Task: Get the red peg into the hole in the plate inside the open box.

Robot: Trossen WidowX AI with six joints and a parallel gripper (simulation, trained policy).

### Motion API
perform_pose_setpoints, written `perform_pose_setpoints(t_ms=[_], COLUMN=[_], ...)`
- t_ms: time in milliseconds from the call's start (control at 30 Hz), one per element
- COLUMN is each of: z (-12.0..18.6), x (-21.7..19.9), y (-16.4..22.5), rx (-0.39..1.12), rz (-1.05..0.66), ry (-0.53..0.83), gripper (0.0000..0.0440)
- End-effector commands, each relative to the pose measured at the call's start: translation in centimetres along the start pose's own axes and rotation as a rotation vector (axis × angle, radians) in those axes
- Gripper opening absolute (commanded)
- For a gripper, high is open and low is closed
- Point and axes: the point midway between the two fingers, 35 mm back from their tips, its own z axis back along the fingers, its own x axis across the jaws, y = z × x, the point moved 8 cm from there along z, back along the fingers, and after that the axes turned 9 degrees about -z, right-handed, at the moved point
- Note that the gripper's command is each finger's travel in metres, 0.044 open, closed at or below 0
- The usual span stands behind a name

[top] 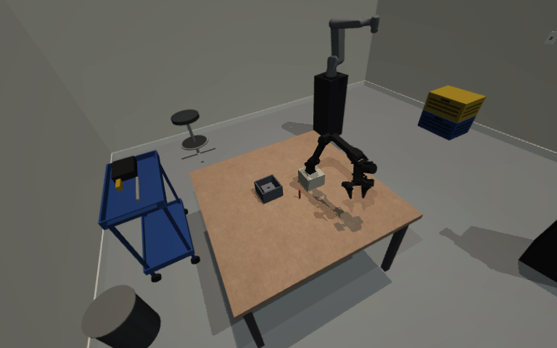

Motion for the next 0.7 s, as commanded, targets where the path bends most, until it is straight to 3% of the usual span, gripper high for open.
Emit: perform_pose_setpoints(t_ms=[0, 667], z=[-0.1, 0.4], x=[-3.4, -19.2], y=[0.2, 5.6], rx=[0.041, 0.223], rz=[-0.122, -0.793], ry=[0.011, 0.131], gripper=[0.0413, 0.0424])
